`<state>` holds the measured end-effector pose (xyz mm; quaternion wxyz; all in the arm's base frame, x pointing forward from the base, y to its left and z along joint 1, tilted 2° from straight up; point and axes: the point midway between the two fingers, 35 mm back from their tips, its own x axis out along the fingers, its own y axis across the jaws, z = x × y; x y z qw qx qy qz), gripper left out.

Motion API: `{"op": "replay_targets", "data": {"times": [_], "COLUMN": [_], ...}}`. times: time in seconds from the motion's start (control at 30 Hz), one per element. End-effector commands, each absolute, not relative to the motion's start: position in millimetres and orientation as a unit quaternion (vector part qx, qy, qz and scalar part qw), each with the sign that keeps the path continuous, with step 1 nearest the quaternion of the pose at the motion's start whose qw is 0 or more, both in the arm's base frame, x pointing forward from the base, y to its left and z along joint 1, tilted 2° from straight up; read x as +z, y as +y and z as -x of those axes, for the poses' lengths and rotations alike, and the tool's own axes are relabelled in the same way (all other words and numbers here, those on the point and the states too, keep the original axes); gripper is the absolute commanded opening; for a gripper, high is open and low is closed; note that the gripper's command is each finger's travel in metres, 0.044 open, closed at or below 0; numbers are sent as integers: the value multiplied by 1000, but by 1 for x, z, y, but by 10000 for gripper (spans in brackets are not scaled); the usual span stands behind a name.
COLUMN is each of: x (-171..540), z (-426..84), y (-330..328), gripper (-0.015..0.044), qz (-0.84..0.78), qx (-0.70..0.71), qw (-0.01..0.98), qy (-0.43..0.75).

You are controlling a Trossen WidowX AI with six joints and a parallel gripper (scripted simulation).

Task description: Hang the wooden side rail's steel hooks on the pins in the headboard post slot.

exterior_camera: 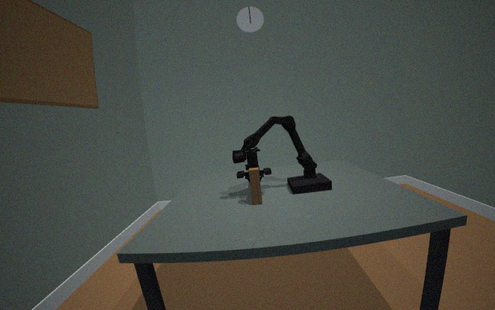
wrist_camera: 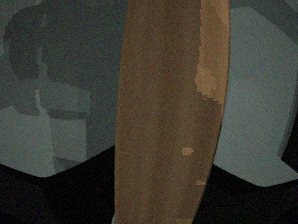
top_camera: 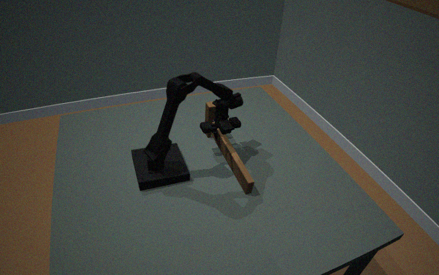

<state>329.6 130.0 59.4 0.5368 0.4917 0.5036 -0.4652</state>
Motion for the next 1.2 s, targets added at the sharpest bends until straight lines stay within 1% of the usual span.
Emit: {"op": "replay_targets", "data": {"times": [0.0, 1.17], "x": [63, 63], "z": [-331, -331], "y": [131, 135], "gripper": [0, 0], "qz": [-496, -496], "qx": [-462, -462], "qw": [538, 538], "qy": [501, 501]}}
